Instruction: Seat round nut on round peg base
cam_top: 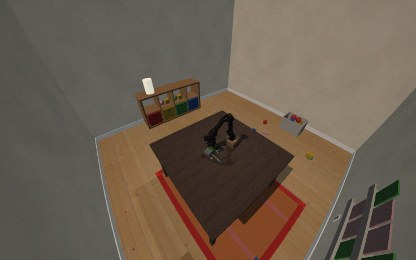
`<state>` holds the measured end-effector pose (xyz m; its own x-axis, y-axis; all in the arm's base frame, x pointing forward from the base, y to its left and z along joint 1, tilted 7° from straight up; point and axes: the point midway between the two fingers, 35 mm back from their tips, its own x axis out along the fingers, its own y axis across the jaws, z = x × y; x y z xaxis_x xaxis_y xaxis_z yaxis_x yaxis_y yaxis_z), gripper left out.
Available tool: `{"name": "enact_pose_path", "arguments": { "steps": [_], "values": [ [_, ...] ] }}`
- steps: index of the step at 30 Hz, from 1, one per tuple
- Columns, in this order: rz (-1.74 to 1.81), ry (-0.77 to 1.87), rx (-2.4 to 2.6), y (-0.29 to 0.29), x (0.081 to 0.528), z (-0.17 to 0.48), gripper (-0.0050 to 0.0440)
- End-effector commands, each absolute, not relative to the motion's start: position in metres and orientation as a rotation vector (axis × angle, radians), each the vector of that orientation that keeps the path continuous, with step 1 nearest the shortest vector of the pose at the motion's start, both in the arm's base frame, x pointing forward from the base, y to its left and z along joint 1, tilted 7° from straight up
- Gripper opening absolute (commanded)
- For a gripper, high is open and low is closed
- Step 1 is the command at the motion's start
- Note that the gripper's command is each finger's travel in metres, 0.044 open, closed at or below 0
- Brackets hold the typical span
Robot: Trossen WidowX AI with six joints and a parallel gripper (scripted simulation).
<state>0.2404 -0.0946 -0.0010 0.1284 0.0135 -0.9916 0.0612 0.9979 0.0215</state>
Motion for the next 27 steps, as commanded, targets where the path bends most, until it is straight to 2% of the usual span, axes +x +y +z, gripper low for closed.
{"name": "enact_pose_path", "arguments": {
  "steps": [1, 7, 27],
  "values": [
    [-0.034, 1.442, 0.061, -0.094, 0.240, -0.001, 0.0120],
    [-0.034, 1.442, 0.061, -0.094, 0.240, -0.001, 0.0260],
    [-0.034, 1.442, 0.062, -0.096, 0.241, 0.010, 0.0260]
  ]
}}
